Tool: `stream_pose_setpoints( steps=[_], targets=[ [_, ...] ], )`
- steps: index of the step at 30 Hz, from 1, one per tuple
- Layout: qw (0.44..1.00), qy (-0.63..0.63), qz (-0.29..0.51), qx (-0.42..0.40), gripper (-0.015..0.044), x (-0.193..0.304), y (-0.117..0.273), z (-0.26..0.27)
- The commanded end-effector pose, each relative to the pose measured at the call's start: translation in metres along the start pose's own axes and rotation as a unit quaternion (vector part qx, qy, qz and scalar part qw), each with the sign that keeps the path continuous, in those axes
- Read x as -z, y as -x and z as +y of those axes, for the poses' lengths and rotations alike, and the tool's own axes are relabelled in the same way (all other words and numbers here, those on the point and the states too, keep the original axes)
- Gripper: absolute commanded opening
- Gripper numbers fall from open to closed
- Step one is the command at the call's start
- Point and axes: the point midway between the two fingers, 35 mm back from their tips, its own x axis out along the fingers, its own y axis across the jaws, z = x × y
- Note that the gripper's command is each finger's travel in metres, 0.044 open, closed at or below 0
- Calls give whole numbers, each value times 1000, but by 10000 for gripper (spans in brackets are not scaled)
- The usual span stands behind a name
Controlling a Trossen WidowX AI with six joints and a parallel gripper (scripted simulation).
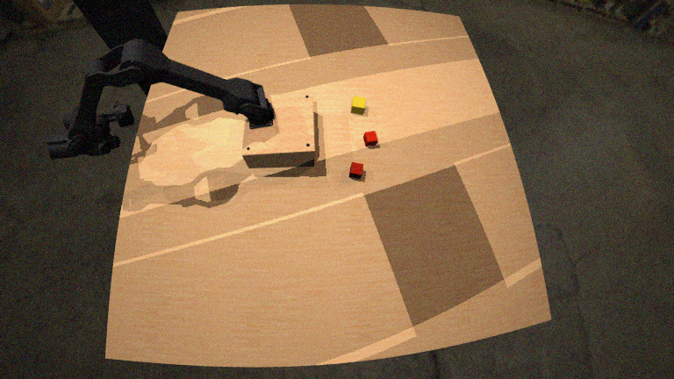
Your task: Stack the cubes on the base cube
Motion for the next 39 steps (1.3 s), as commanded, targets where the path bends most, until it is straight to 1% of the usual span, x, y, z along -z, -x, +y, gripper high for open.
stream_pose_setpoints(
  steps=[1, 3, 5, 6, 14, 22, 31, 39],
  targets=[
    [1000, 1, -2, 2, 374, -1, 2, -1],
    [1000, 10, -17, 19, 321, -8, 18, -4],
    [998, 25, -39, 44, 269, -19, 43, -9],
    [997, 33, -51, 57, 265, -25, 56, -10],
    [974, 98, -135, 153, 265, -63, 158, -8],
    [931, 172, -210, 243, 265, -91, 259, 19],
    [862, 261, -280, 333, 265, -110, 362, 79],
    [783, 344, -328, 401, 265, -115, 437, 153]
  ],
)
